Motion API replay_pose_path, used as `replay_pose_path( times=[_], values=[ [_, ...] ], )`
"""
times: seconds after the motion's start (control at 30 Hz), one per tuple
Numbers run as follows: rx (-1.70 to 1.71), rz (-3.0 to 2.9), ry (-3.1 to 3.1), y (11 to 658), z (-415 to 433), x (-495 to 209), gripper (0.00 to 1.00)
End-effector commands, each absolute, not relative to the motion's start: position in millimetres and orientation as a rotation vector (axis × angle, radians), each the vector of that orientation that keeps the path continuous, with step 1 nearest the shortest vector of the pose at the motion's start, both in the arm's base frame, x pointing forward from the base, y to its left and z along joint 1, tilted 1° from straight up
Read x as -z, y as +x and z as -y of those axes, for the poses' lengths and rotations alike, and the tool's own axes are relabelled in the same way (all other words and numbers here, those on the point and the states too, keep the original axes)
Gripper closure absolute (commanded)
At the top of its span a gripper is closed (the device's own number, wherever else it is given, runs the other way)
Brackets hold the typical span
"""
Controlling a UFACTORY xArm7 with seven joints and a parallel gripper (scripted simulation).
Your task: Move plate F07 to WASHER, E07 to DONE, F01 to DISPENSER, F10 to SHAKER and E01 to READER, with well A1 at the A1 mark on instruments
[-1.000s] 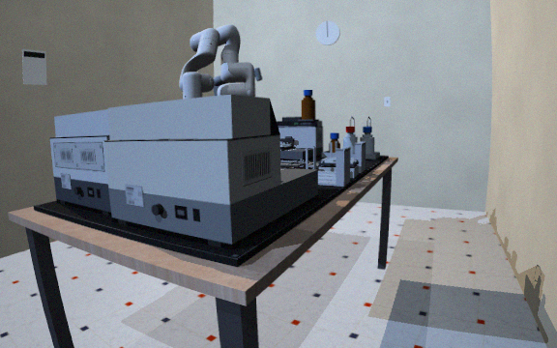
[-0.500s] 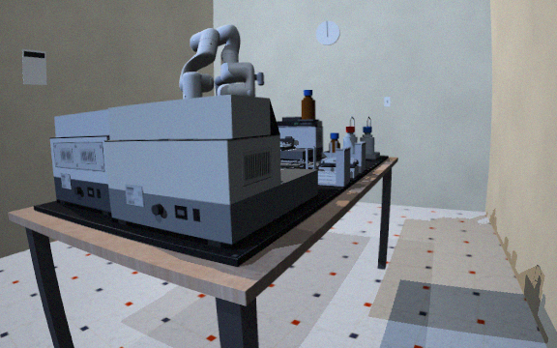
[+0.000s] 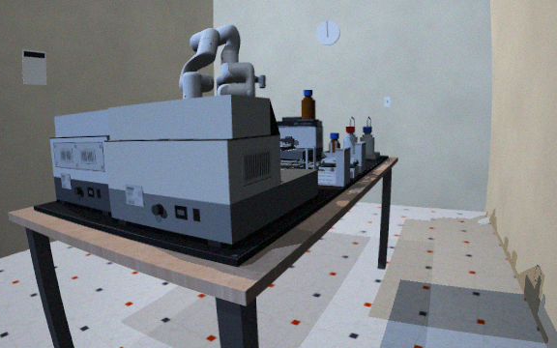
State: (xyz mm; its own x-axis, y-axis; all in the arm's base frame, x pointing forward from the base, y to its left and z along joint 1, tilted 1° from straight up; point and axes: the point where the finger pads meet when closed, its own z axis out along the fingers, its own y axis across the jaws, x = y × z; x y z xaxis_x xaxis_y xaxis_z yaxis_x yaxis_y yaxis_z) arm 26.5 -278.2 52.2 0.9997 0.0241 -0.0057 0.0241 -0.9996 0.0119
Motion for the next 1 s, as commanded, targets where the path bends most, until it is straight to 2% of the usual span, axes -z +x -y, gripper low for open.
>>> replay_pose_path(
  times=[0.0, 0.97],
  values=[
    [0.008, -0.038, 3.126, 26.7, 279.6, -53.1, 1.00],
    [0.008, -0.038, 3.126, 26.7, 279.5, -58.7, 1.00]
  ],
)
